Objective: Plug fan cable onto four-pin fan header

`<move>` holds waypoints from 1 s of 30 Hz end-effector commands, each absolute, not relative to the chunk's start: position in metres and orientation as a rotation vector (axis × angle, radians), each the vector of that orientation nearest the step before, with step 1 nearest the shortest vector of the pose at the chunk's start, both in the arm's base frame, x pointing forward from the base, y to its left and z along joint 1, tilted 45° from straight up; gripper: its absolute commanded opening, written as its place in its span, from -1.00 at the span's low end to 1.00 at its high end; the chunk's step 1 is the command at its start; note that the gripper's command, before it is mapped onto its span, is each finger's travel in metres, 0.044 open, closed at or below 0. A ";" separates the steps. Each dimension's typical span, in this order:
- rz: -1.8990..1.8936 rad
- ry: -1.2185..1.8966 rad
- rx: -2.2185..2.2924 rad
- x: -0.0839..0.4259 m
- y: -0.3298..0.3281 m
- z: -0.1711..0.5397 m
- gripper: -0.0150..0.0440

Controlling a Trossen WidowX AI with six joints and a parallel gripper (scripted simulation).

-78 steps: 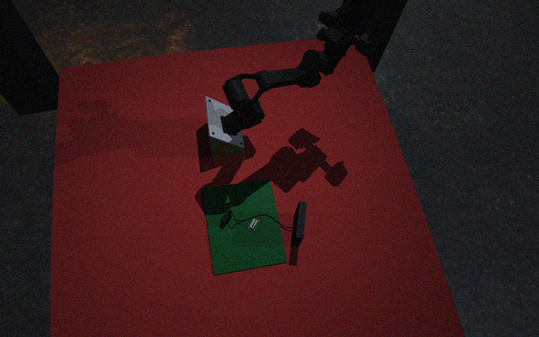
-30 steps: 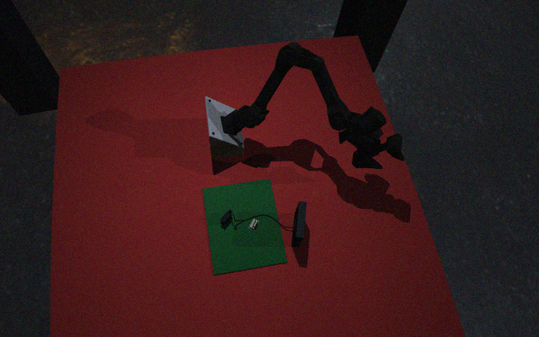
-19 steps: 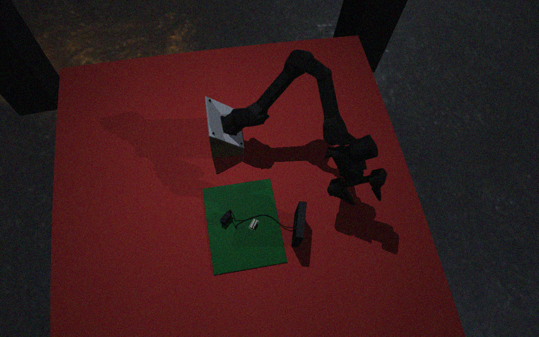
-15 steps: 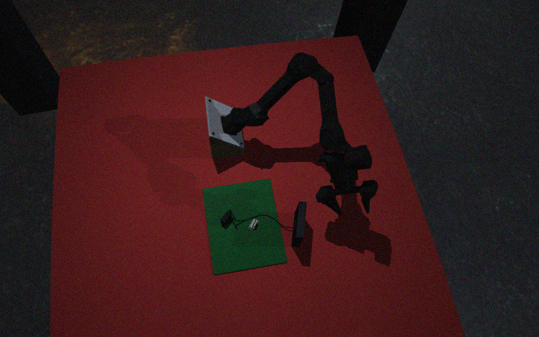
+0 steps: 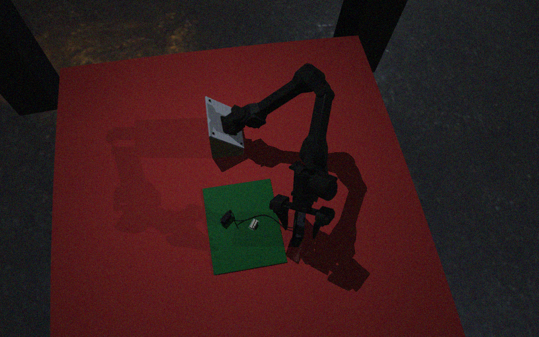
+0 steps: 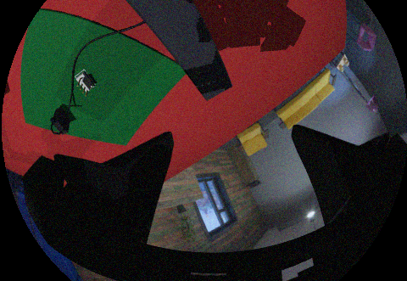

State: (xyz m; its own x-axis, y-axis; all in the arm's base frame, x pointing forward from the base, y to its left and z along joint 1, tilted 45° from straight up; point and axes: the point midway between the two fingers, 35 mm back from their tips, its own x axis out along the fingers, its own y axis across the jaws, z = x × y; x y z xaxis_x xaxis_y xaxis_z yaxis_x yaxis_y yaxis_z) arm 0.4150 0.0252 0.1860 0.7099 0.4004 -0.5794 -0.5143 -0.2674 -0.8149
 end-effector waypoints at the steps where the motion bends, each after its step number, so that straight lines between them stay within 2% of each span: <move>1: 1.019 0.202 -1.629 0.401 -0.015 0.136 1.00; 7: 1.264 0.280 -1.560 0.356 -0.064 0.069 1.00; 13: 1.460 0.233 -1.402 0.297 -0.093 0.023 1.00; 23: 1.466 0.228 -1.394 0.295 -0.093 0.020 1.00; 30: 1.465 0.226 -1.393 0.300 -0.052 -0.021 1.00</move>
